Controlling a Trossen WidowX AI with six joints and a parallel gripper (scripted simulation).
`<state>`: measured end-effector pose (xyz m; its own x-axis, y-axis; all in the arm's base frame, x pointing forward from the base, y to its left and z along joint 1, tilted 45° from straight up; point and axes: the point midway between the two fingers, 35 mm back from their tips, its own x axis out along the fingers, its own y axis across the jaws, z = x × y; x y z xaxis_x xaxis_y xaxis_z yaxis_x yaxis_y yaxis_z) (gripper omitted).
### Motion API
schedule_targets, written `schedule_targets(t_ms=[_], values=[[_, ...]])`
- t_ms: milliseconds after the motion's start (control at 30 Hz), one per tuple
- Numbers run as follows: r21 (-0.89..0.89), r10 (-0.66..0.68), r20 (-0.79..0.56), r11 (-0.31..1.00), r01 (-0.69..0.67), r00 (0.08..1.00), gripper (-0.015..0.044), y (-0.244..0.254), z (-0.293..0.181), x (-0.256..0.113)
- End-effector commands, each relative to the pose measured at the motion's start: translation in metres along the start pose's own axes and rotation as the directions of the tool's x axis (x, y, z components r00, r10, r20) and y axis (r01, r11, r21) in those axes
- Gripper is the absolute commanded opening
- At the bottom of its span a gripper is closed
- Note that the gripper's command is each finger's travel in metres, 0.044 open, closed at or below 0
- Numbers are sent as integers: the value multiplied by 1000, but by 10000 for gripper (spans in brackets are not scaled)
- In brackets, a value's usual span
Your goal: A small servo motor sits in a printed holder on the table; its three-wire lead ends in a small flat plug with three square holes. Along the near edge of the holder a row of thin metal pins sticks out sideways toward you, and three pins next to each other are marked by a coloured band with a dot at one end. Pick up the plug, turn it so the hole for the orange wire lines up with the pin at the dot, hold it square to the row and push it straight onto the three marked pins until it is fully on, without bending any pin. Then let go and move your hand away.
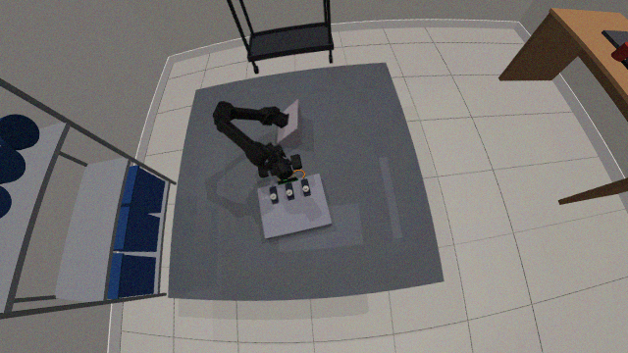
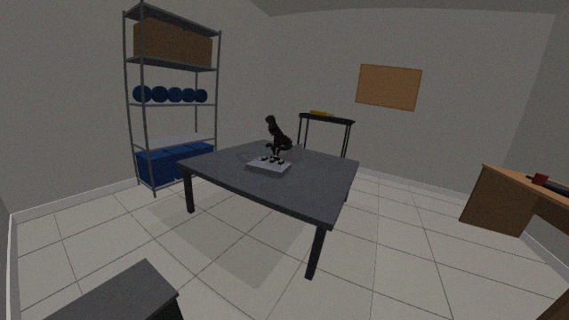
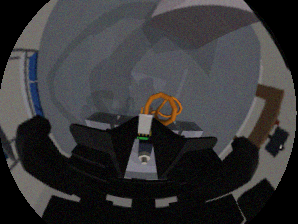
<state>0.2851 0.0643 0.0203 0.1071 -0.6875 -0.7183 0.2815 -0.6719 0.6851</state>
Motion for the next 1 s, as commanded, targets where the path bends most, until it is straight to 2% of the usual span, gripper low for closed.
schedule_targets(t_ms=[0, 400, 700, 967], values=[[-4, 3, 0, 1000, -3, 1000, 0, -1, -3, 0], [-4, 3, -1, 1000, -3, 1000, 0, -2, -11, 1], [-4, 3, 0, 1000, -3, 1000, 236, 1, -8, -1], [-5, 1, 0, 1000, -1, 1000, 440, 0, -8, -59]])
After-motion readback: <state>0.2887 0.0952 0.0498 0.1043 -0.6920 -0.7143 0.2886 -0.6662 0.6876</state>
